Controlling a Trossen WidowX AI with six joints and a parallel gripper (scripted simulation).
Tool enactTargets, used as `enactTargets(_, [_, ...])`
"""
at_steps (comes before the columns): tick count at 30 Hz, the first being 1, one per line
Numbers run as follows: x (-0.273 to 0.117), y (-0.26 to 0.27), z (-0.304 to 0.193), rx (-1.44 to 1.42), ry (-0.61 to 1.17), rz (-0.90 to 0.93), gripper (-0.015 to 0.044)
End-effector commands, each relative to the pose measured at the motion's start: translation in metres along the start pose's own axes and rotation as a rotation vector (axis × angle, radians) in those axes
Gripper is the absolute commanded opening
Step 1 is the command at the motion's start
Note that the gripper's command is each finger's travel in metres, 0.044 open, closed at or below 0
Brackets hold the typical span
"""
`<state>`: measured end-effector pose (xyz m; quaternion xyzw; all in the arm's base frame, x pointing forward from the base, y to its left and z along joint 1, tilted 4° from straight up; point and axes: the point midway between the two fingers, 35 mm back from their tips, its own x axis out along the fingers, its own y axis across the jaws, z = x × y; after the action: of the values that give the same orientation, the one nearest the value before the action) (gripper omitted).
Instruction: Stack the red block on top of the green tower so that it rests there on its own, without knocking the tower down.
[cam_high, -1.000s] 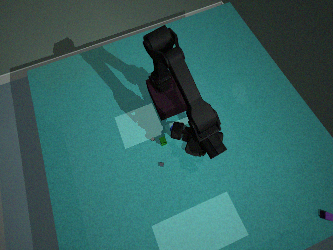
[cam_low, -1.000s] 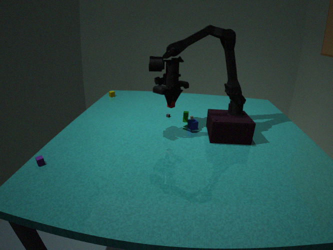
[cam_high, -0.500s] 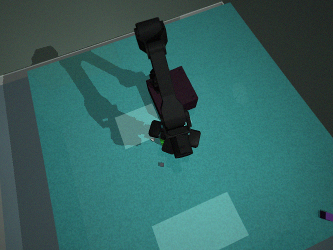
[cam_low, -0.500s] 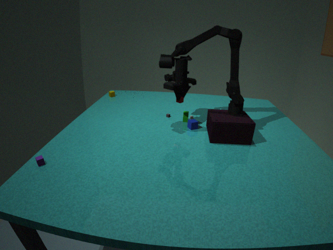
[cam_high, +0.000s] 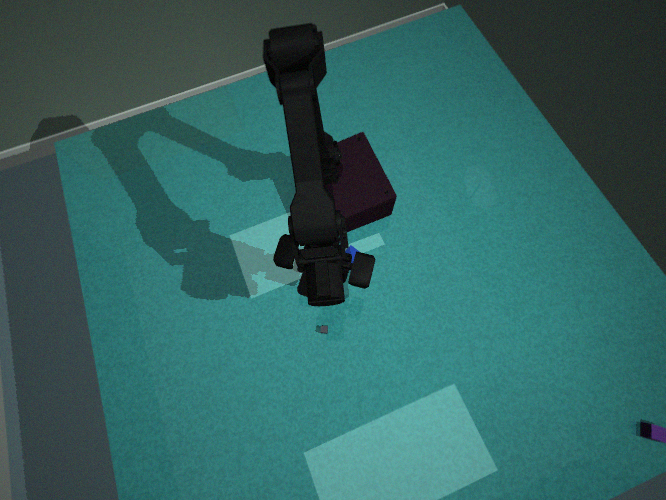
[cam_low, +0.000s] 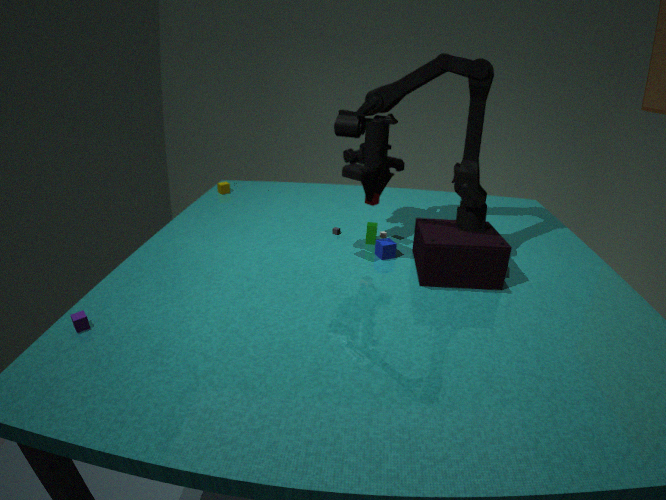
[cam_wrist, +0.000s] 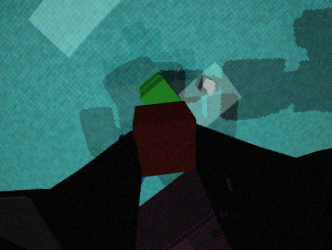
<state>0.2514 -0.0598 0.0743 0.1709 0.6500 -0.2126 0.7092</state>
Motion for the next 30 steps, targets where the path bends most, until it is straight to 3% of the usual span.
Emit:
enactTargets(1, [0.020, -0.002, -0.003, -0.004, 0.010, 0.001, 0.0000])
enactTargets(15, [0.057, -0.003, -0.003, -0.004, 0.010, 0.001, 0.0000])
enactTargets(30, [0.057, -0.003, -0.003, -0.004, 0.010, 0.001, 0.0000])
